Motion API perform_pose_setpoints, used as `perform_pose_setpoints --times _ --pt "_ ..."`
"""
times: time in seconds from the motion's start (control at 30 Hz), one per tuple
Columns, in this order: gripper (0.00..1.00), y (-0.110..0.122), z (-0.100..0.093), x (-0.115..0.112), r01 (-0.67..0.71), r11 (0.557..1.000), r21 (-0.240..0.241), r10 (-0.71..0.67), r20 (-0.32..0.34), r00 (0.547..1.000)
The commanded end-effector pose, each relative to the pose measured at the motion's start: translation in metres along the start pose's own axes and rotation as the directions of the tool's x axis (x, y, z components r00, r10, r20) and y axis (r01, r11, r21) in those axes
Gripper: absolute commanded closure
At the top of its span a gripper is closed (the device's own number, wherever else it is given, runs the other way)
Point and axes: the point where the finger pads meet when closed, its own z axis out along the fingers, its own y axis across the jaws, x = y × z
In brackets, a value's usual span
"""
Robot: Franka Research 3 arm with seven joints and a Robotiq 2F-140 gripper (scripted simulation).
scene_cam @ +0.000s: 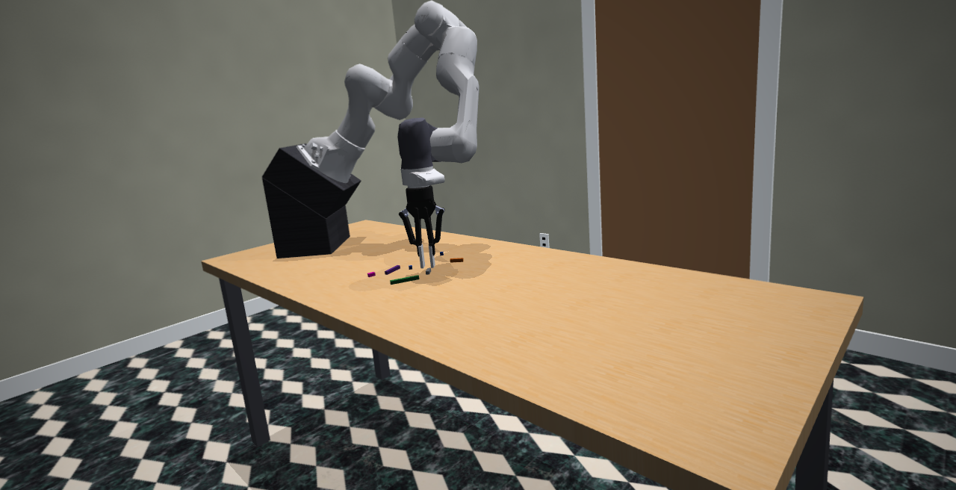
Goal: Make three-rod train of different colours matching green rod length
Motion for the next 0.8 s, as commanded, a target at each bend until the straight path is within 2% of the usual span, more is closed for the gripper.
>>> perform_pose_setpoints --times 0.0,0.77 --pt "0.85 -0.0013 0.0005 0.0005 0.001 1.000 0.000 -0.001 -0.002 1.000" --pt "0.85 -0.0013 0.0069 0.0005 0.001 1.000 0.000 -0.001 -0.002 1.000"
